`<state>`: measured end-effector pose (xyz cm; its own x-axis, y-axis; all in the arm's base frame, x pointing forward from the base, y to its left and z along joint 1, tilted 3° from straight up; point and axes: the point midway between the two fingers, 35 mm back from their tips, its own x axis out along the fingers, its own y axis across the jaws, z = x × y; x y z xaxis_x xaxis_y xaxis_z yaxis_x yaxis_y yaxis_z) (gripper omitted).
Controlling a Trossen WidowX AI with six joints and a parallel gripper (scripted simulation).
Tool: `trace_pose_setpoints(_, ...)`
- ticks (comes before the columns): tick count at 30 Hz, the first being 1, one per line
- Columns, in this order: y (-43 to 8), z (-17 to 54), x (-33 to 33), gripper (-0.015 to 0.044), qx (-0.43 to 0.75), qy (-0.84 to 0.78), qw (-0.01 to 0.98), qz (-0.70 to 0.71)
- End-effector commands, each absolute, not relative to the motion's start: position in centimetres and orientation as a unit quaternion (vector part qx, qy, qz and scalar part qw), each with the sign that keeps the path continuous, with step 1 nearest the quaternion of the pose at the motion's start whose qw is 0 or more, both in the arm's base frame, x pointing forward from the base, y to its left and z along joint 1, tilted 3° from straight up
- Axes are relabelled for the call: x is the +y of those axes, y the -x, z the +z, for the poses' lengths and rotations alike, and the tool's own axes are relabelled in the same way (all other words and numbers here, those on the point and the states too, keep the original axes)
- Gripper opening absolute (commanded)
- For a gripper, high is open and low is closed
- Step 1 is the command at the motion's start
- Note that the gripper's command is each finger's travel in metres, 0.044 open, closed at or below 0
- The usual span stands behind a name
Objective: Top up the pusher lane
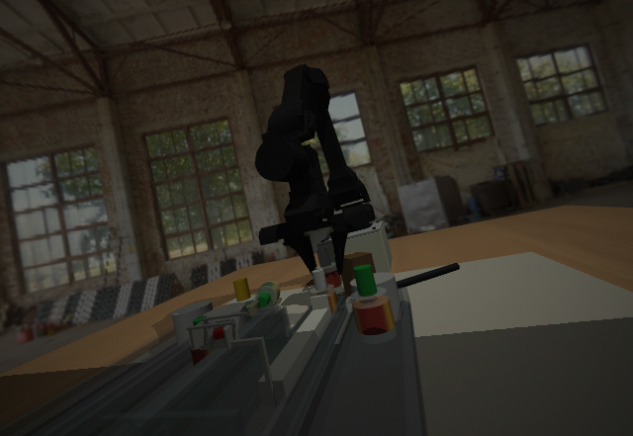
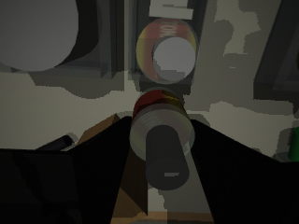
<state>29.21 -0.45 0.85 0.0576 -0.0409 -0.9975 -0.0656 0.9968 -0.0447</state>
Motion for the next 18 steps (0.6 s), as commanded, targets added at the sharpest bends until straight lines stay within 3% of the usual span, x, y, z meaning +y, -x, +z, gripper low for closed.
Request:
trace_pose_setpoints(1,-29.34,0.76,-0.50,0.0000,0.685,0.039,0.728,0.006)
trace_pose_setpoints(18,-29.96,0.80,-0.47,0.0000,0.685,0.039,0.728,0.006)
